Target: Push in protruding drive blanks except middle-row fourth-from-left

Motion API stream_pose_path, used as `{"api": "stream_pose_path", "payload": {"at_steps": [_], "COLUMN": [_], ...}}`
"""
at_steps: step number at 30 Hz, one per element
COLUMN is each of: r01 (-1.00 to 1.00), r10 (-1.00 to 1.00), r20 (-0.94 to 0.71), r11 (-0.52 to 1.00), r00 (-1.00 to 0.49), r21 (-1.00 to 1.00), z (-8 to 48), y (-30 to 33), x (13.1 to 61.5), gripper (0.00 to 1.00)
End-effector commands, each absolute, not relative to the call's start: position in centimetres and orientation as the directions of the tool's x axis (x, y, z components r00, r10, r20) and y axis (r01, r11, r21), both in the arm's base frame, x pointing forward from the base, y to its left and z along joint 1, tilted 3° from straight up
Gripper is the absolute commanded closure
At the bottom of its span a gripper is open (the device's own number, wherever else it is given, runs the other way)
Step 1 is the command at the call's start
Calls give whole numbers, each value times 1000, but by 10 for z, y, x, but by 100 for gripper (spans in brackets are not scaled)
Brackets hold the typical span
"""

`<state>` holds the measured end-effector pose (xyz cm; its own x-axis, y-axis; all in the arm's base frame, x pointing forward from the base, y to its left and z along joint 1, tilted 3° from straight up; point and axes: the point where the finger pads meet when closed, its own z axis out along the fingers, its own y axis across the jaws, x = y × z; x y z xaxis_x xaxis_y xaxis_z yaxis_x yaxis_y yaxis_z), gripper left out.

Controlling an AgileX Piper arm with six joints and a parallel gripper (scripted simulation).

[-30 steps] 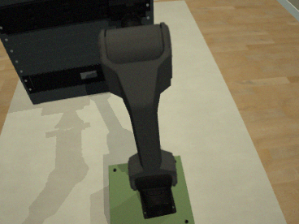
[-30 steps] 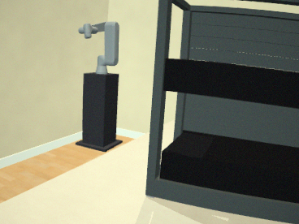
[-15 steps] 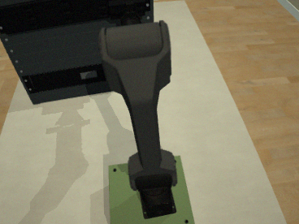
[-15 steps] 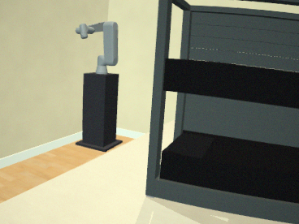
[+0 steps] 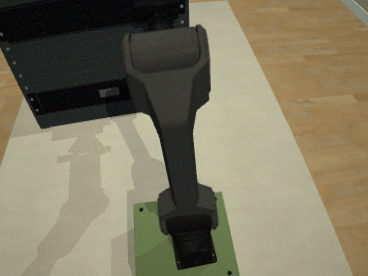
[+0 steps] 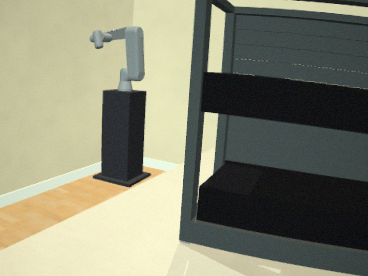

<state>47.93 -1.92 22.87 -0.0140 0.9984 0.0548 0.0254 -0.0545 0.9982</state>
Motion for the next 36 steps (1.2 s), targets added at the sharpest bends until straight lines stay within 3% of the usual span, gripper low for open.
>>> {"api": "stream_pose_path", "payload": {"at_steps": [1, 36], "r01": [25, 25], "r10": [998, 998], "r20": [54, 54], "r11": [-54, -54], "r00": [-15, -15], "r21": [998, 998], "z": [229, 229], "y": [-19, -19], "x": [481, 487], "gripper": [100, 100]}}
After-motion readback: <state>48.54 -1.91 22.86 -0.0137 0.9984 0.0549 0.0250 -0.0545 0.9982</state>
